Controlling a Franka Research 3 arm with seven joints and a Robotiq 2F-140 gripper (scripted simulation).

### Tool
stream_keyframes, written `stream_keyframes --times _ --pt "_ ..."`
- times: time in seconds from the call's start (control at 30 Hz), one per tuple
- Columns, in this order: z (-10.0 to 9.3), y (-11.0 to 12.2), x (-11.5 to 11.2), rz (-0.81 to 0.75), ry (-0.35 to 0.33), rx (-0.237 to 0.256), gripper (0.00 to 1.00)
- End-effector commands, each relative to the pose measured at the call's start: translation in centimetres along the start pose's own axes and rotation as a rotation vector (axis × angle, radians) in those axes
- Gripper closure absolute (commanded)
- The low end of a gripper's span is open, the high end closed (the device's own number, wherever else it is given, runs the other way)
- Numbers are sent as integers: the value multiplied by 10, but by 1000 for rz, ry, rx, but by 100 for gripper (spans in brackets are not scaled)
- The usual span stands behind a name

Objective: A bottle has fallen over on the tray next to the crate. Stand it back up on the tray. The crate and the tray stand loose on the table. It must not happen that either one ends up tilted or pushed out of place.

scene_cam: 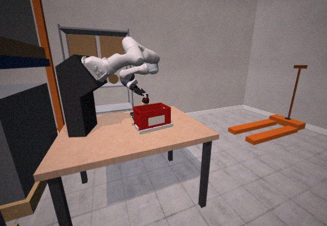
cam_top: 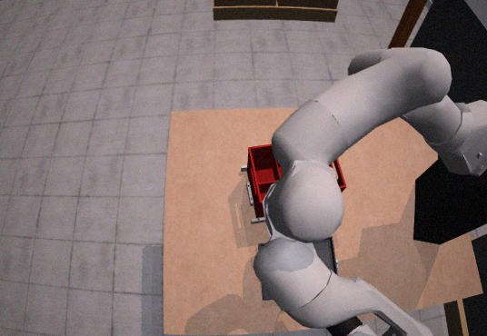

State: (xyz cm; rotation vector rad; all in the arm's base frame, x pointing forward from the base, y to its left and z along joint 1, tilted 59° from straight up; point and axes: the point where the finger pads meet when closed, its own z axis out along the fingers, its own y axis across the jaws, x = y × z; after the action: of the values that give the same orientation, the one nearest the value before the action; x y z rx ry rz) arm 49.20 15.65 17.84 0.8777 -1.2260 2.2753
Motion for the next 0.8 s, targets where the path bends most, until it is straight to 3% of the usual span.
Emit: stream_keyframes --times 0.0,0.77 --pt "2 3 2 12 -3 -4 100" --pt "19 12 8 12 -3 -4 100"
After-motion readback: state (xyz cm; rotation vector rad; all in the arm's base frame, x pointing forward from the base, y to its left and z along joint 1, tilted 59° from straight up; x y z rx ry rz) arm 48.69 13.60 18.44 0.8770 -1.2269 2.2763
